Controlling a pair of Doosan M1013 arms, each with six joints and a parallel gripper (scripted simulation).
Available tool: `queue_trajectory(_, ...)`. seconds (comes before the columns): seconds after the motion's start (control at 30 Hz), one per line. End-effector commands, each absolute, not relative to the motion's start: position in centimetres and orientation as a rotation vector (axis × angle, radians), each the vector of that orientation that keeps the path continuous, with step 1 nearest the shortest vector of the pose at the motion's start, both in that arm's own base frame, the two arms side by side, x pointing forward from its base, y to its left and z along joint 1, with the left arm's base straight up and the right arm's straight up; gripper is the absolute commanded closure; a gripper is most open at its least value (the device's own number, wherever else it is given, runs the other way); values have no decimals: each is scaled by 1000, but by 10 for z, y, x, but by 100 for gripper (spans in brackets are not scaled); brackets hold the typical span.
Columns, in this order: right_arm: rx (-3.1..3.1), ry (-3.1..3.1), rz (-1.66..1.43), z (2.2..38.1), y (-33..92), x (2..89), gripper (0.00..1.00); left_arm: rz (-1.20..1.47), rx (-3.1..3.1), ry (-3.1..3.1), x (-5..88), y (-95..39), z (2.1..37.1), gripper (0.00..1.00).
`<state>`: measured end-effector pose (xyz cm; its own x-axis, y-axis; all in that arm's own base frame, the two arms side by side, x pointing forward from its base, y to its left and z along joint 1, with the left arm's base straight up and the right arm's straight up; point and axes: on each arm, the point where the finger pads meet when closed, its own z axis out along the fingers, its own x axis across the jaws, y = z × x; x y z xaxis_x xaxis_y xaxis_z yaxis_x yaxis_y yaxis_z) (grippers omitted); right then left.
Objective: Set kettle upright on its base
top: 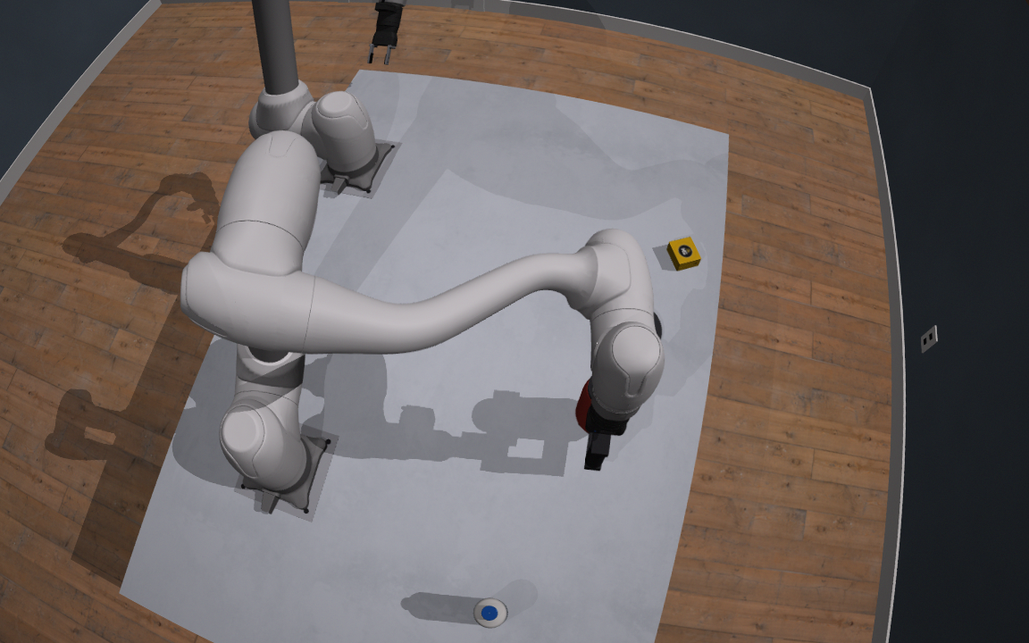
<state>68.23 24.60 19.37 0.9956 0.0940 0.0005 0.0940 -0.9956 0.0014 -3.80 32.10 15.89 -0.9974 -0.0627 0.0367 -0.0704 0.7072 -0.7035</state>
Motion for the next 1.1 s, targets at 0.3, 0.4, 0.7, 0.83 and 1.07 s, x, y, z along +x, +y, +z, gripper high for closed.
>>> queue_trajectory(0.3, 3140, 146, -4, 195, 281, 688, 100, 1197, 107, -2889, -40, 322, 159, 0)
queue_trajectory(0.4, 3140, 146, -4, 195, 291, 690, 100, 1197, 107, -2889, -40, 322, 159, 0)
queue_trajectory(0.7, 3140, 146, -4, 195, 314, 693, 100, 1197, 107, -2889, -40, 322, 159, 0)
queue_trajectory(0.83, 3140, 146, -4, 195, 328, 695, 100, 1197, 107, -2889, -40, 322, 159, 0)
queue_trajectory(1.07, 3140, 146, -4, 195, 347, 698, 100, 1197, 107, -2889, -40, 322, 159, 0)
